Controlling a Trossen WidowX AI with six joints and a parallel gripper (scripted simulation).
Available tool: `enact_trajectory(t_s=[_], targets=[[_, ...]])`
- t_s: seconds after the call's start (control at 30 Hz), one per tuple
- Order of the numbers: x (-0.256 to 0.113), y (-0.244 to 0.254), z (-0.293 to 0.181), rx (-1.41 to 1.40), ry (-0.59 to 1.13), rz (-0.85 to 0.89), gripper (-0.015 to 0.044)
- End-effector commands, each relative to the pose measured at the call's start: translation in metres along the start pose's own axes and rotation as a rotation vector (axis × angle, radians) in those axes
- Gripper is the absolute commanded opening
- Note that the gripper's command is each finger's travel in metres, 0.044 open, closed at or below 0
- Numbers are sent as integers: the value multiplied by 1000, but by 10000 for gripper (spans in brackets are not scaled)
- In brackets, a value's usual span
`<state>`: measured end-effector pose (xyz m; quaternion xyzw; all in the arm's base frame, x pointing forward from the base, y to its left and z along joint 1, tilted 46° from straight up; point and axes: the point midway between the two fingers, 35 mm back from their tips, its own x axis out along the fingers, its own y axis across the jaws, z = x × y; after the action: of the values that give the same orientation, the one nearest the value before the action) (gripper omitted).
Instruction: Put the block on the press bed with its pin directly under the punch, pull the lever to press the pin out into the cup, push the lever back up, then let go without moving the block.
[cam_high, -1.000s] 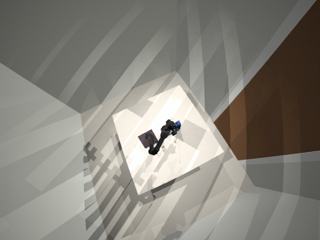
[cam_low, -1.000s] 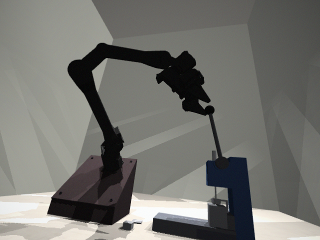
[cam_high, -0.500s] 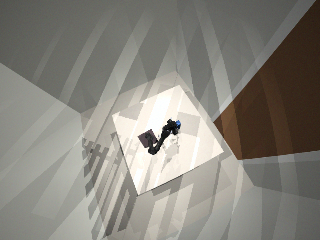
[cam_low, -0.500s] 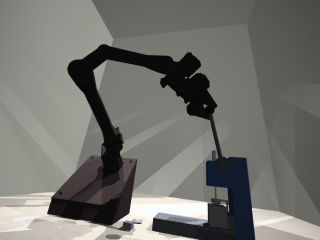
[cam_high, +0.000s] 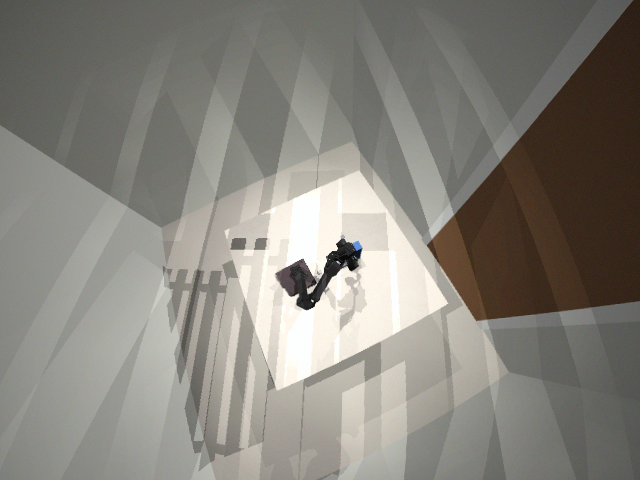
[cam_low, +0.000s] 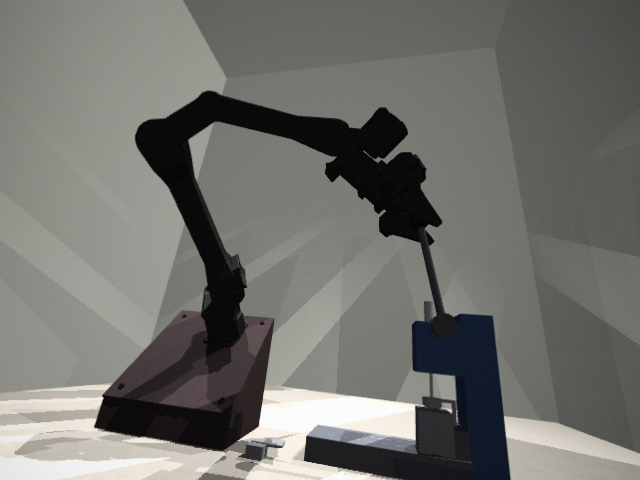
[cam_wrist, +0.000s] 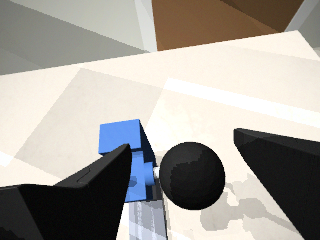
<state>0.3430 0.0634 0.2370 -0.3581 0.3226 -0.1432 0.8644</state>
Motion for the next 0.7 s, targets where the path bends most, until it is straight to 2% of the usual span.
enact_trajectory(t_s=[0.0,0.27,0.43,0.67], targets=[[0,1,0,-1,-2,4,256],[0,1,0,-1,-2,4,46],[0,1,0,-1,-2,4,0],[0,1,-1,-1,-2,4,0]])
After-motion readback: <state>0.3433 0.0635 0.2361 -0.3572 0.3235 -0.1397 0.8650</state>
